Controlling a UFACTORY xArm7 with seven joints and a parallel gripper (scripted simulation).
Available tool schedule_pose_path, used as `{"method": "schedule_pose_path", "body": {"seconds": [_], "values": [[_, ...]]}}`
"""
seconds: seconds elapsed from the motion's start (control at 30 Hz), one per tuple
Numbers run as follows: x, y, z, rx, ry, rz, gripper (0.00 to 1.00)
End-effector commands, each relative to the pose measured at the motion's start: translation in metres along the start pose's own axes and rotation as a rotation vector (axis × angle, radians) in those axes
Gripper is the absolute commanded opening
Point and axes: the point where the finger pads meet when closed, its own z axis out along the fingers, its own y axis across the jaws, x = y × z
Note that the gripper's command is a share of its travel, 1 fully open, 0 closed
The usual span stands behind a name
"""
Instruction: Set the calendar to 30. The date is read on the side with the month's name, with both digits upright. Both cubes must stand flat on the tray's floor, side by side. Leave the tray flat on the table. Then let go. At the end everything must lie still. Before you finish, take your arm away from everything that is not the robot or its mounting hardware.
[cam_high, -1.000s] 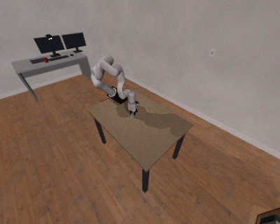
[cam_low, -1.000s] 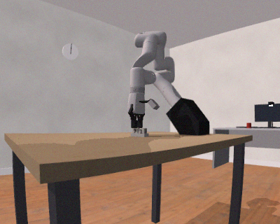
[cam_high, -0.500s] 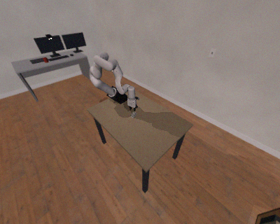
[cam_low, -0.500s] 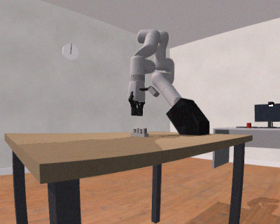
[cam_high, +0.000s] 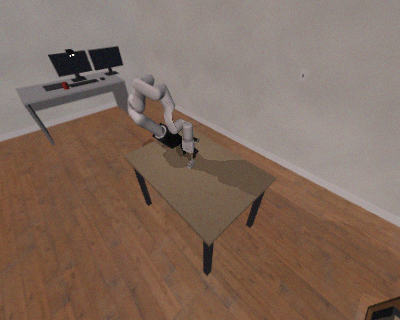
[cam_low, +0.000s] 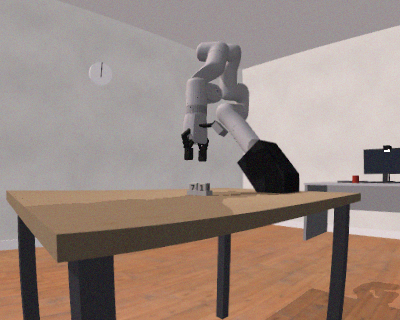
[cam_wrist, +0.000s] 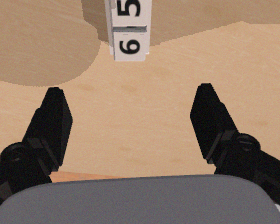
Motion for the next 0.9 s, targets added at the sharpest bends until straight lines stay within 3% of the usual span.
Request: {"method": "schedule_pose_path", "body": {"seconds": [0.0, 0.5, 0.87], "values": [[0.001, 0.001, -0.001, -0.004, 0.001, 0.0, 1.0], [0.001, 0.001, -0.004, -0.004, 0.001, 0.0, 1.0], [0.0, 0.001, -0.04, -0.004, 0.001, 0.0, 1.0]]}}
